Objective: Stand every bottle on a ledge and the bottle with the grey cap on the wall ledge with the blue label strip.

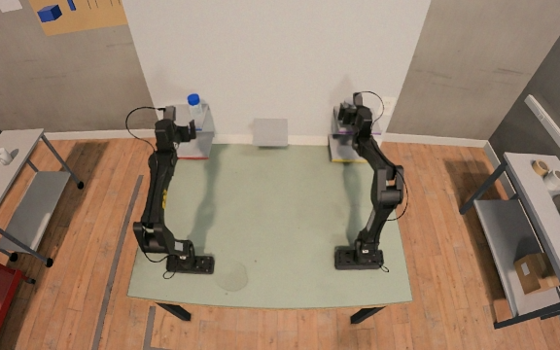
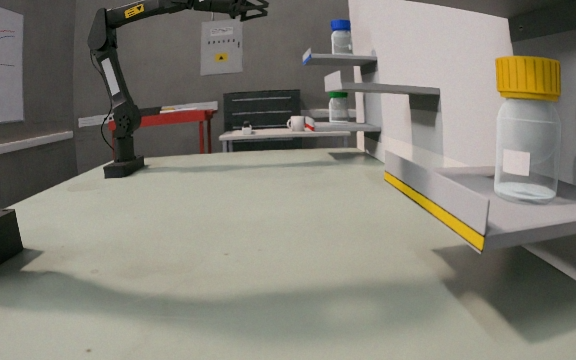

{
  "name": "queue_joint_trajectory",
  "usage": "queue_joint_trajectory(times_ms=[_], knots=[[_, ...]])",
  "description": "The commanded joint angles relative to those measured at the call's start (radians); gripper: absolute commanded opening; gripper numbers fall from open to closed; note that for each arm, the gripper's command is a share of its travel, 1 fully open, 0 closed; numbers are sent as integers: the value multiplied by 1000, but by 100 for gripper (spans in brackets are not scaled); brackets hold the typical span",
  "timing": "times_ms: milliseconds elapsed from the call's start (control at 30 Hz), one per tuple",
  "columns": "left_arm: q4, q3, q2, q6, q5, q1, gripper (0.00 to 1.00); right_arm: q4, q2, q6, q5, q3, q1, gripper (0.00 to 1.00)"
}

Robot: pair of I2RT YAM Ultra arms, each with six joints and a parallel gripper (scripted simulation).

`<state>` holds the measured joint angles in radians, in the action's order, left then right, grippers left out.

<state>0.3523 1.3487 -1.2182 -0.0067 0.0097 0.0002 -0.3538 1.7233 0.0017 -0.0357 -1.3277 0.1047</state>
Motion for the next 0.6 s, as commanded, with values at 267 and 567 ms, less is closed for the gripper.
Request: queue_joint_trajectory(times_ms=[267,567], knots=[[7,23,2,-2,2,2,100,9,47,-6,10,-107,-11,94],[7,23,2,-2,2,2,100,5,58,-7,10,-132,-11,94]])
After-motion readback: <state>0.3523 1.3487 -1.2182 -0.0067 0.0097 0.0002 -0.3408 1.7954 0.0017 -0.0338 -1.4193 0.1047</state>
